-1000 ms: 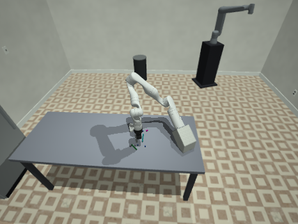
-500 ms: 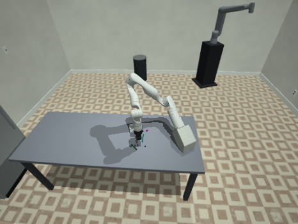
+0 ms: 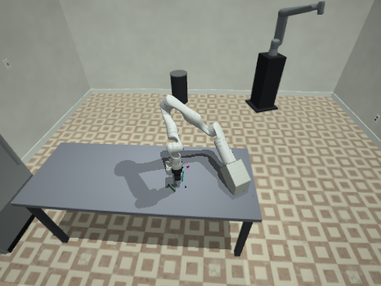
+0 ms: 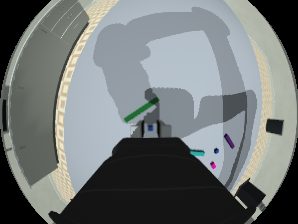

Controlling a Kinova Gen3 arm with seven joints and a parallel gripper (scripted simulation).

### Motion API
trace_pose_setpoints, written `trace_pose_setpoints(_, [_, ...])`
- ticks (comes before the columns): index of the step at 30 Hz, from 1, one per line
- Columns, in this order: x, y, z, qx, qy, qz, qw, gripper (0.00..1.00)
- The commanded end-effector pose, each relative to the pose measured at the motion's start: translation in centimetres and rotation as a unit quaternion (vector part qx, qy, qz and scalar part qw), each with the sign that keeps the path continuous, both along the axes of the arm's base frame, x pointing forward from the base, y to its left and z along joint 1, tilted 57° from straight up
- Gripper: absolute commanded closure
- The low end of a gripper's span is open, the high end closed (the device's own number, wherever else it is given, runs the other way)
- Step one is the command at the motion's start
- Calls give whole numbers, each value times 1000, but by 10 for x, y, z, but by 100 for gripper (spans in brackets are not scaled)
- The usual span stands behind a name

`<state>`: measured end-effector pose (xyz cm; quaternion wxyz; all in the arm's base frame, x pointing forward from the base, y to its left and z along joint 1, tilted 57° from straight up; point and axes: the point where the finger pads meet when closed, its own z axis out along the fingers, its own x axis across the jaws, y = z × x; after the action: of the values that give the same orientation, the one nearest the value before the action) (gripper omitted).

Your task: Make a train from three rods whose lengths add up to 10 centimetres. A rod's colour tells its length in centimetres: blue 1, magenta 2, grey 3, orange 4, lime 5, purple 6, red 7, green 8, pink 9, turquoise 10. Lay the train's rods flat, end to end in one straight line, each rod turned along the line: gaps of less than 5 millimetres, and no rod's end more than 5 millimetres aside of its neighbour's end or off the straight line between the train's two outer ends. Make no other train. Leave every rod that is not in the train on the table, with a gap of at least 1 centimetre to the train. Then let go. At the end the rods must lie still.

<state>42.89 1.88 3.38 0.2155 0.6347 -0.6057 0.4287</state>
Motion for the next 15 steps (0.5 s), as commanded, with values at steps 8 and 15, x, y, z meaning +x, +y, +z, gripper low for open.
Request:
trace_pose_setpoints(8, [3,-9,-6,-1,1,-1,1000,46])
trace_pose_setpoints(15, [4,-12,-8,-1,1,-1,1000,46])
